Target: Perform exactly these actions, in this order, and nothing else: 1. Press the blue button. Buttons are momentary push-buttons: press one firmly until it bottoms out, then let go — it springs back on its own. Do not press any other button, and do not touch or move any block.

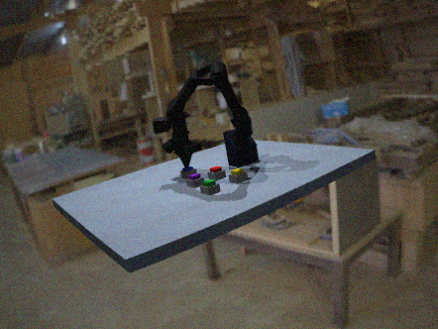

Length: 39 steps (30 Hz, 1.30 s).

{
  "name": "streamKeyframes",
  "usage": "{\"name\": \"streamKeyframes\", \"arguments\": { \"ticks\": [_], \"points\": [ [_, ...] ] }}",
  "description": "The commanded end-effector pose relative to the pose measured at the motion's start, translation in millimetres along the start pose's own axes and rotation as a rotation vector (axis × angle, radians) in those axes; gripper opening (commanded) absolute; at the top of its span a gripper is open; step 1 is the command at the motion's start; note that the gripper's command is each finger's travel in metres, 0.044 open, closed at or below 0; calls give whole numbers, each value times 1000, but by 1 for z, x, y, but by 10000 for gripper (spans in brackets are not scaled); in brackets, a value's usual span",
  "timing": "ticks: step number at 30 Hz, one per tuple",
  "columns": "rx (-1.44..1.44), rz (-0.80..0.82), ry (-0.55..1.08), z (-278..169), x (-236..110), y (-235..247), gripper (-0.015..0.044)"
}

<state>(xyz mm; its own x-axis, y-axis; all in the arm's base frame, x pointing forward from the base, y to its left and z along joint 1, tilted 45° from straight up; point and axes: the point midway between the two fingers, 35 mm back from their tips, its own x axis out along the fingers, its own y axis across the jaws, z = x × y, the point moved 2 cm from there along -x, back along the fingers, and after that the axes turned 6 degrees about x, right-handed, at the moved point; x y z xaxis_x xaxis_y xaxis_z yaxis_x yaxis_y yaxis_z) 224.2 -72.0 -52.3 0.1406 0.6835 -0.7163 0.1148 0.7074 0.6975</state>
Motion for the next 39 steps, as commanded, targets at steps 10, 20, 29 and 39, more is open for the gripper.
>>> {"name": "streamKeyframes", "arguments": {
  "ticks": [10,20,29,39],
  "points": [
    [8,7,3,-2,4,1,20],
    [1,1,0,0,0,0,20],
    [8,3,4,0,-30,3,46],
    [15,-34,-3,38,-66,143,309]
  ]
}}
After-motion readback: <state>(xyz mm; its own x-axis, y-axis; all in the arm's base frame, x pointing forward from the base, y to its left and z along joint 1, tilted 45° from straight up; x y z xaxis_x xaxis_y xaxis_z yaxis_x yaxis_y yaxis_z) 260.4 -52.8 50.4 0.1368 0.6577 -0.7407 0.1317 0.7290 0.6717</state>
